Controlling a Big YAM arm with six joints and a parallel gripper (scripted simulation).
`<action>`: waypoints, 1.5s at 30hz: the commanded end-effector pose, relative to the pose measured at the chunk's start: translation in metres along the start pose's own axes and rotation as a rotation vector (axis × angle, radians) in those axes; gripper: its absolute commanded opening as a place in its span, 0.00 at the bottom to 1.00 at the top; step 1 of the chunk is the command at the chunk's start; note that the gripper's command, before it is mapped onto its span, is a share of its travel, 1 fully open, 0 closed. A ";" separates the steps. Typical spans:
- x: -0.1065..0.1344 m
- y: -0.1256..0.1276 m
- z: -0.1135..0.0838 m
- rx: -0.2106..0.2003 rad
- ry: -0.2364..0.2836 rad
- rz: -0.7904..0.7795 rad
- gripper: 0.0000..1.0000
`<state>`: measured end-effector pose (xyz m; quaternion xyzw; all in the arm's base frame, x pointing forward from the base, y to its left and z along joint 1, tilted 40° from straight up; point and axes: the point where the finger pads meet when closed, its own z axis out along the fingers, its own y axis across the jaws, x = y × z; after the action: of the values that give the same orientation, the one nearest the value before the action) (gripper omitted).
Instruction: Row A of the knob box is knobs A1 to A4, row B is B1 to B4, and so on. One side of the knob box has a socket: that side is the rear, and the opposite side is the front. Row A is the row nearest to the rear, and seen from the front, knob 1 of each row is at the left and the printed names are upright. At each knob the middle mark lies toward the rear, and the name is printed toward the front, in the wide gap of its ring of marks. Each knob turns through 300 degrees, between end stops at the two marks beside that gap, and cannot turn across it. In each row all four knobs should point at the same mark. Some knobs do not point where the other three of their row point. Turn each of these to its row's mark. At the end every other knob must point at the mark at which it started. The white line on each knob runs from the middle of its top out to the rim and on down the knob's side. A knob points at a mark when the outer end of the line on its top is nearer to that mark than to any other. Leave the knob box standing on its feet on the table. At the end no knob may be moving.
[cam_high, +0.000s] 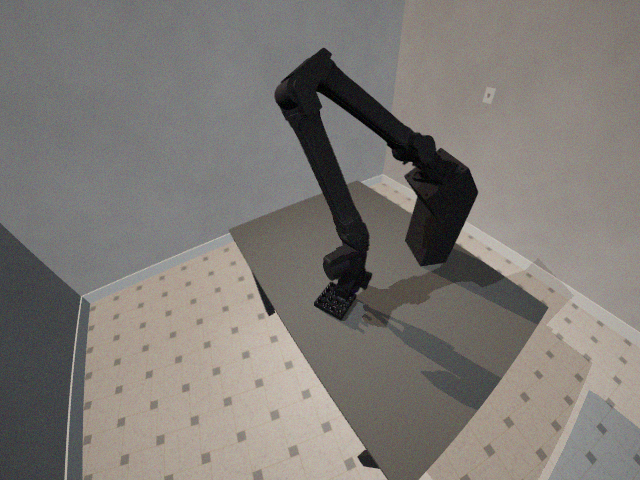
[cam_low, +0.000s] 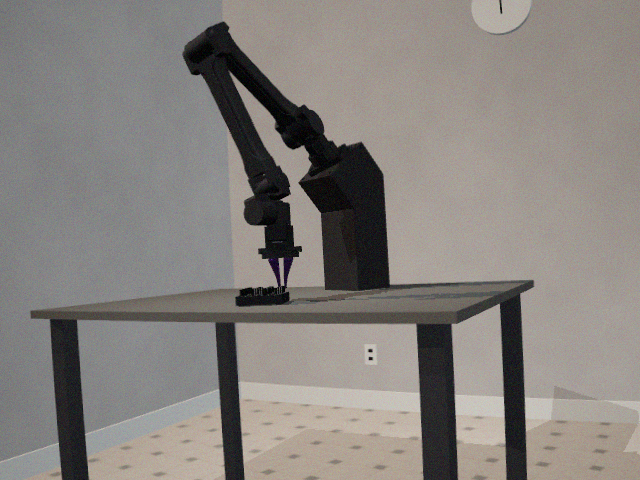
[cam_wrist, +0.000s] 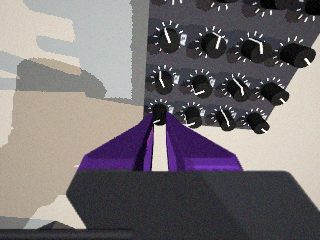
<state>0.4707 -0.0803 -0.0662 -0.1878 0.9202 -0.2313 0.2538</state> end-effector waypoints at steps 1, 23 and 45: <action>0.001 -0.004 0.003 0.009 -0.004 0.084 0.08; 0.001 -0.004 0.003 0.009 -0.004 0.155 0.08; 0.001 -0.004 0.003 0.009 -0.004 0.150 0.19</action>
<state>0.4711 -0.0806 -0.0659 -0.1265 0.9305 -0.2143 0.2688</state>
